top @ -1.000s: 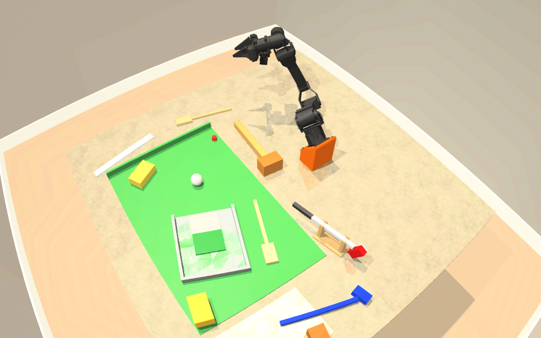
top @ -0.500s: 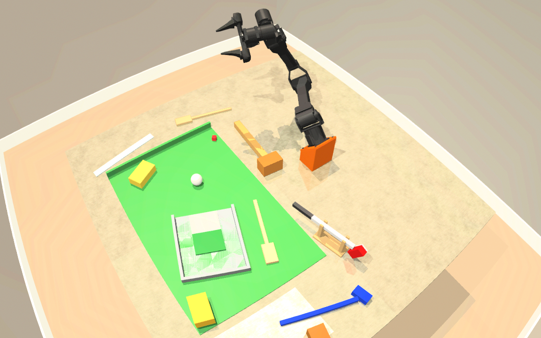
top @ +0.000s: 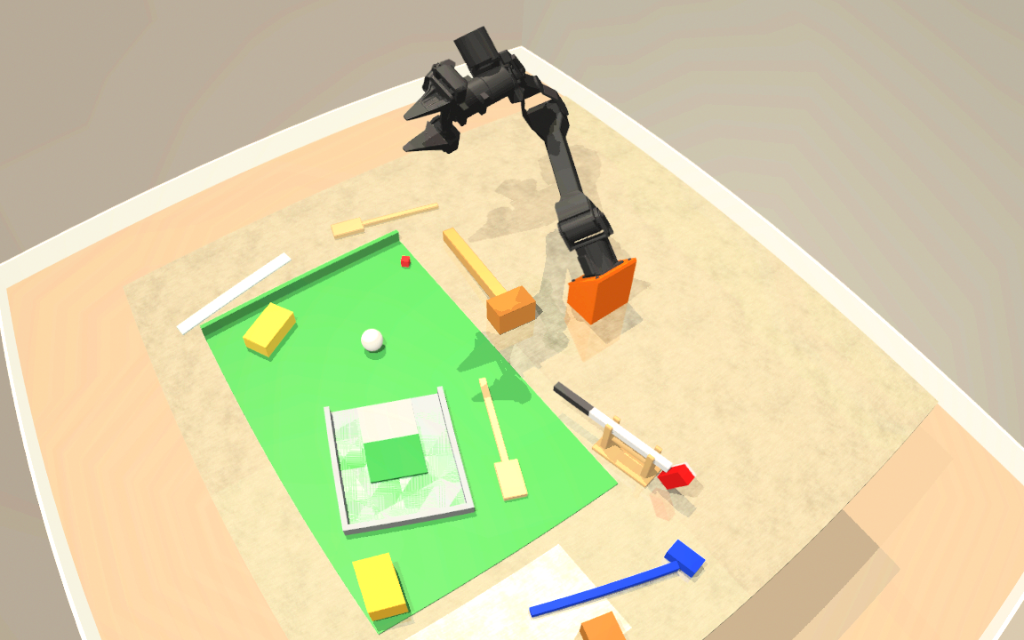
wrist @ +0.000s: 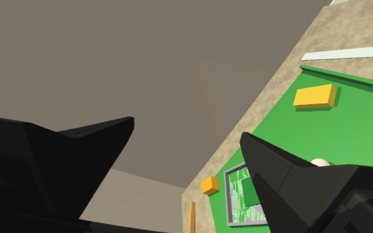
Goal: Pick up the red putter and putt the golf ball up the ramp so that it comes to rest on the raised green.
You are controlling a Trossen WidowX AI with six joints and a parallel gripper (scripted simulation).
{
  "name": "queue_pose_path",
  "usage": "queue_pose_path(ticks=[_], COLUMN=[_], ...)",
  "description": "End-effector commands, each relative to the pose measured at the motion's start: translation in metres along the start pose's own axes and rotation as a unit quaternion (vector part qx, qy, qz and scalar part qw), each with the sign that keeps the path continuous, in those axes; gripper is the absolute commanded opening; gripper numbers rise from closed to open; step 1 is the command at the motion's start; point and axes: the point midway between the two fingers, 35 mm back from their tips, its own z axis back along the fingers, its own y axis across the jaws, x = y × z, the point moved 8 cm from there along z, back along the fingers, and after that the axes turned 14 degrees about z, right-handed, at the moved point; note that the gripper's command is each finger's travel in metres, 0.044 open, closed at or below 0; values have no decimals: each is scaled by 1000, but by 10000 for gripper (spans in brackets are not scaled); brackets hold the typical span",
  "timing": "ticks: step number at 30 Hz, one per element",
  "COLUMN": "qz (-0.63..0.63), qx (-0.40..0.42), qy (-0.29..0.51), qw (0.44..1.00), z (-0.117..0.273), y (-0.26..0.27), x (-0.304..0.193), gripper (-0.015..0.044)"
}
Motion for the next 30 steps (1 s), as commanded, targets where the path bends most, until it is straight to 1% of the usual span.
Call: queue_pose_path(ticks=[1,6,11,15,19,23,27,28,30], qz=[173,365,530,633,705,741,738,734,731], qx=[15,48,101,157,223,299,380,394,401], qy=[84,183,280,352,417,474,518,524,527], qw=[981,911,794,672,528,369,207,181,166], z=[-32,-62,-83,-93,-96,-92,-80,-78,-76], y=[25,46,55,53,43,25,1,-3,-6], x=[-47,-109,-177,-233,-289,-343,-393,-400,-404], gripper=[440,440,440,440,440,440,440,440,440])
